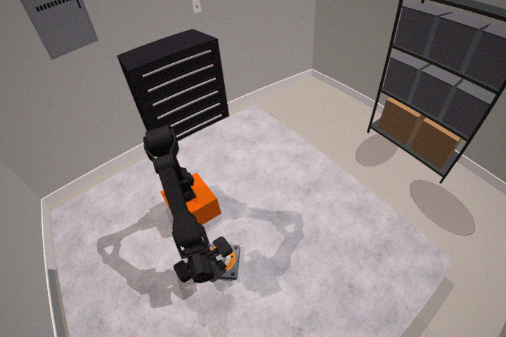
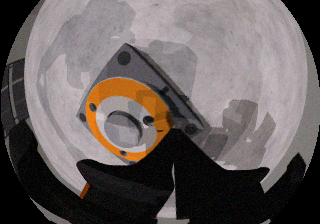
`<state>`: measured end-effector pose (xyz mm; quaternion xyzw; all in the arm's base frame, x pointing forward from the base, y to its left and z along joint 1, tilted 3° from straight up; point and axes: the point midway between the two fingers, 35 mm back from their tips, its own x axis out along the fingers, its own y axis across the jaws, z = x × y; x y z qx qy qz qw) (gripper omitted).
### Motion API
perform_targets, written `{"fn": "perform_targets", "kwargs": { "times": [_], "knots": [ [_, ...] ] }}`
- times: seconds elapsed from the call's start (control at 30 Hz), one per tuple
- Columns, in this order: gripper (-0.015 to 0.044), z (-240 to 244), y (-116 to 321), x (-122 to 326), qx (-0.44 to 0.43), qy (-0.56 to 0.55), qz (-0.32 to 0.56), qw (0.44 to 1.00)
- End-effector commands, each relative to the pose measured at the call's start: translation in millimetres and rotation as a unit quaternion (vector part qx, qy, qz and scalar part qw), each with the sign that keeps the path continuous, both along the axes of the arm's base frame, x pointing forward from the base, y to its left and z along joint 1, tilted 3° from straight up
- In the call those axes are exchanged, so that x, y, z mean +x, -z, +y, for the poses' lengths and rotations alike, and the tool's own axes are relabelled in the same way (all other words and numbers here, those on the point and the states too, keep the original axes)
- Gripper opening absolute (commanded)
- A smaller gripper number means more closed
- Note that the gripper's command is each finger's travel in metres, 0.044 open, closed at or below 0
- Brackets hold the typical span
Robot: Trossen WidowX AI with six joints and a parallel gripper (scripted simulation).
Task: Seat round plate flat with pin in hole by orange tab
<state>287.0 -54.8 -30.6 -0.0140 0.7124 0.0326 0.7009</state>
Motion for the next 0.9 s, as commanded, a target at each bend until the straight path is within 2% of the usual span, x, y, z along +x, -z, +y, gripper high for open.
{"fn": "perform_targets", "kwargs": {
  "times": [0.0, 0.57, 0.87],
  "knots": [
    [0.0000, 3.3, -0.8, 6.9, 0.001, 0.000, -0.002, 1.000],
    [0.0000, 9.8, -0.9, 16.7, 0.001, 0.000, -0.003, 1.000],
    [0.0000, 7.9, -42.5, 13.7, 0.001, 0.000, -0.003, 1.000]
  ]
}}
